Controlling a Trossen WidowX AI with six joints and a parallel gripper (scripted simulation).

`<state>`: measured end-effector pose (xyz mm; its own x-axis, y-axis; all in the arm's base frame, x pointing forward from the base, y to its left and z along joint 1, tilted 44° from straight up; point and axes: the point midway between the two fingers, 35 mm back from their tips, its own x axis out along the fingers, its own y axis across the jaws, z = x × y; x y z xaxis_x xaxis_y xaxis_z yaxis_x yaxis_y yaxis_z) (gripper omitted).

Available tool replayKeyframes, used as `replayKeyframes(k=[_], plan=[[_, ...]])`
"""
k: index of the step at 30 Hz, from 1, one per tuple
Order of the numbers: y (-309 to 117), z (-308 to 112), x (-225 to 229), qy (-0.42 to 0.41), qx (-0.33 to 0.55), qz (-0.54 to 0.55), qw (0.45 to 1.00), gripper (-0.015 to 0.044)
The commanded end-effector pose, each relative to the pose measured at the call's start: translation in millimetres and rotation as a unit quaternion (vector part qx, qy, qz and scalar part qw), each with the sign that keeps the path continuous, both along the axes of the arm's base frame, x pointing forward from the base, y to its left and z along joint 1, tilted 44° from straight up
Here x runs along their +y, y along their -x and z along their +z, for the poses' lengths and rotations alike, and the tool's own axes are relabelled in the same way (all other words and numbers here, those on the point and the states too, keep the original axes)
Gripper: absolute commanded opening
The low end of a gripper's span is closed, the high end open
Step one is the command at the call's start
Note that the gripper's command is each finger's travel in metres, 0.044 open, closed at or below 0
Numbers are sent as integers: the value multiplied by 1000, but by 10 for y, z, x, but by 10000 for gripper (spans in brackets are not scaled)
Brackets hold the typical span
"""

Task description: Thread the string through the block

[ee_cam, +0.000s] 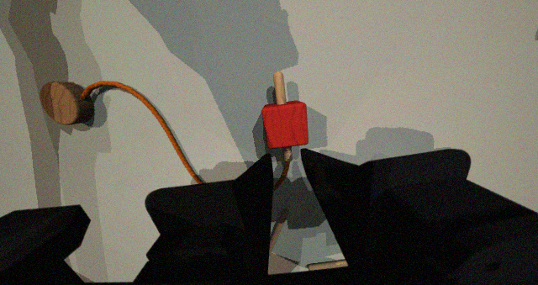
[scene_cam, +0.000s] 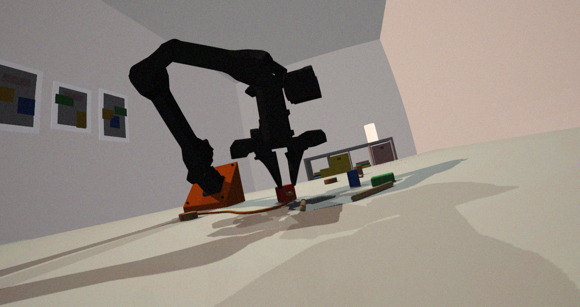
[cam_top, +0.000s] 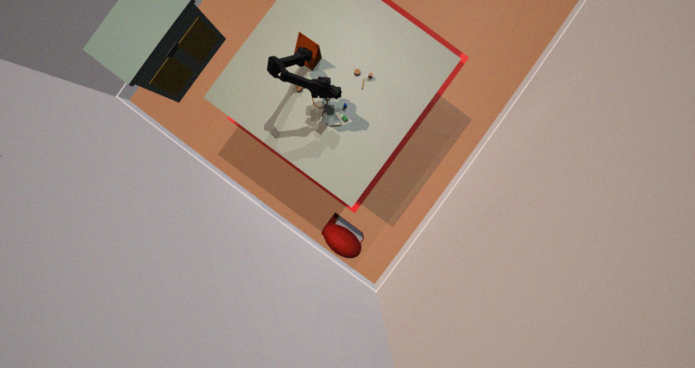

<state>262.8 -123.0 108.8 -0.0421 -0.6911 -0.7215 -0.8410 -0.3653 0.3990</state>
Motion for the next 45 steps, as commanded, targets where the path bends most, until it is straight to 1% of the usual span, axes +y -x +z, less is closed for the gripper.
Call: replayKeyframes(k=[1,4,8,10,14,16,19,22,25,28,32,33,38,45], plan=[[-59,295,297,-2,-9,4,1000,124],[-39,472,458,0,-8,4,1000,124],[-73,451,438,1,-13,11,1000,124],[-67,444,446,2,-34,-11,999,124],[-35,400,487,6,-154,-138,978,124],[-17,377,508,8,-215,-204,955,124],[10,344,540,11,-304,-298,905,124],[38,311,570,15,-386,-387,837,124],[67,278,599,18,-461,-469,754,124],[97,245,628,22,-527,-541,655,124],[138,203,665,26,-600,-620,505,124],[148,193,673,27,-614,-636,466,124],[188,154,706,31,-656,-683,320,124],[241,104,746,34,-687,-718,102,124]])
